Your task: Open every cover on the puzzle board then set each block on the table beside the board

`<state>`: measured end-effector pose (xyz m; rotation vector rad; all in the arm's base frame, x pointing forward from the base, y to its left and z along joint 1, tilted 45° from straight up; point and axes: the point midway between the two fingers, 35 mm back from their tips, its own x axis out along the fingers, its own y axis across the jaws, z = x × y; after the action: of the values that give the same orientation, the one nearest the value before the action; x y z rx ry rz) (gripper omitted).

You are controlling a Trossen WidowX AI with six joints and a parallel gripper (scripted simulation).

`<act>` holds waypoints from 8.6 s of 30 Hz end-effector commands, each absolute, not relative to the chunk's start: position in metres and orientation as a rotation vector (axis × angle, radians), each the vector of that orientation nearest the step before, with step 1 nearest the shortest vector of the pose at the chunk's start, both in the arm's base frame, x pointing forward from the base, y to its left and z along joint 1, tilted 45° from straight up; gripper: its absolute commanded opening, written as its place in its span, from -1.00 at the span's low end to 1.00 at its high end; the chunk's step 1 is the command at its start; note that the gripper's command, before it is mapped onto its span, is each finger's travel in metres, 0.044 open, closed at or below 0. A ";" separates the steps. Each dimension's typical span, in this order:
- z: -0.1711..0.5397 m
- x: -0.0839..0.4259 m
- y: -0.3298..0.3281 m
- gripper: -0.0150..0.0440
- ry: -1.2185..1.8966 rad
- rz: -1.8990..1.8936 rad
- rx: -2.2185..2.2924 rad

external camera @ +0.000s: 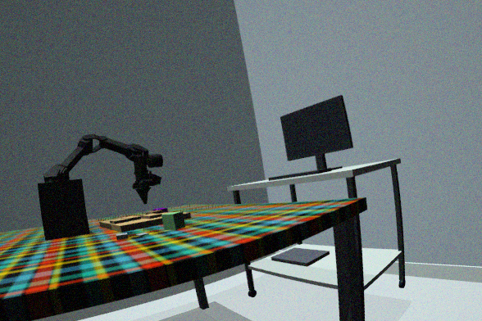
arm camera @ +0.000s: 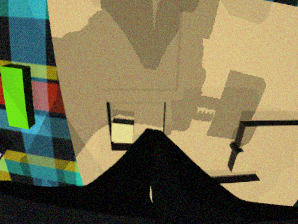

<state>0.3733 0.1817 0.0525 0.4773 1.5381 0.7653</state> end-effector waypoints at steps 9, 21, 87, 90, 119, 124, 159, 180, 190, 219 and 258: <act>0.026 0.327 0.132 -0.49 1.740 0.324 0.869; 0.005 0.269 0.099 -0.49 1.857 -0.143 1.240; -0.027 0.226 0.104 -0.49 1.887 -0.459 1.462; -0.029 0.226 0.106 -0.49 1.887 -0.459 1.462; -0.048 0.220 0.126 -0.49 1.891 -0.455 1.464; -0.049 0.221 0.124 -0.49 1.890 -0.456 1.464; -0.072 0.236 0.102 -0.49 1.884 -0.460 1.461; -0.086 0.242 0.089 -0.49 1.884 -0.460 1.460; -0.093 0.244 0.082 -0.49 1.884 -0.460 1.460; -0.098 0.251 0.061 -0.49 1.884 -0.459 1.460; -0.060 0.290 0.050 -0.49 1.795 0.157 1.014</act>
<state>0.2694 0.0416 -0.0704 1.2461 1.8638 -0.1528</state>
